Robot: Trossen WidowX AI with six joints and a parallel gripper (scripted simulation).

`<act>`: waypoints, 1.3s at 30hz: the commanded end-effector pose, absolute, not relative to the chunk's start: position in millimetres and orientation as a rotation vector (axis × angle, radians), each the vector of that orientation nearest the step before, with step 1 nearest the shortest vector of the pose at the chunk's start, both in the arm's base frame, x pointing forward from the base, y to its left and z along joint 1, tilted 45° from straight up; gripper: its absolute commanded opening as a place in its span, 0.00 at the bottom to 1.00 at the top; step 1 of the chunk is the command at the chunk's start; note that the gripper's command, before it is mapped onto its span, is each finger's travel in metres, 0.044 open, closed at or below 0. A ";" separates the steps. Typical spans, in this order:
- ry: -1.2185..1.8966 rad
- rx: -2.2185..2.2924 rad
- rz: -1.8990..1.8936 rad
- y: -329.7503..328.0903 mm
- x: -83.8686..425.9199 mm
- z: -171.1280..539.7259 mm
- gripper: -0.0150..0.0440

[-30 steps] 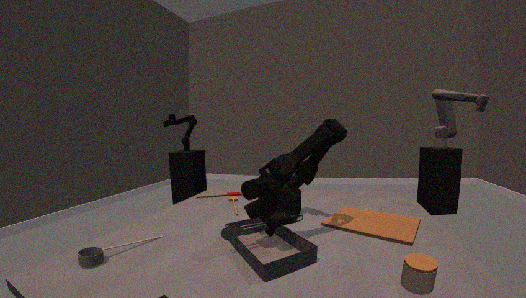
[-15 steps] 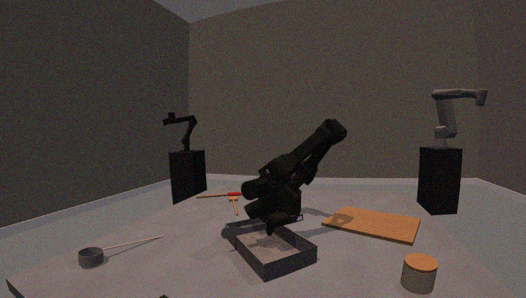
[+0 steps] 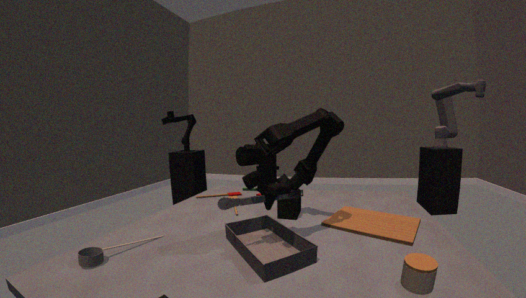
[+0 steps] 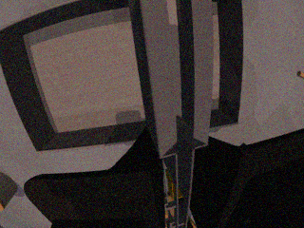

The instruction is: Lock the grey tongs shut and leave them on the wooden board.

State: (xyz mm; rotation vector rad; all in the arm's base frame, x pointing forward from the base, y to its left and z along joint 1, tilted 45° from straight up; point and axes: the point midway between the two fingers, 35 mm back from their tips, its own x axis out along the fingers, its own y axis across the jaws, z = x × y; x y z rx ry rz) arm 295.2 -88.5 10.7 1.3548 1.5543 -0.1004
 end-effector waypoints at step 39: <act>1.375 0.705 0.503 66.4 288.9 162.4 0.00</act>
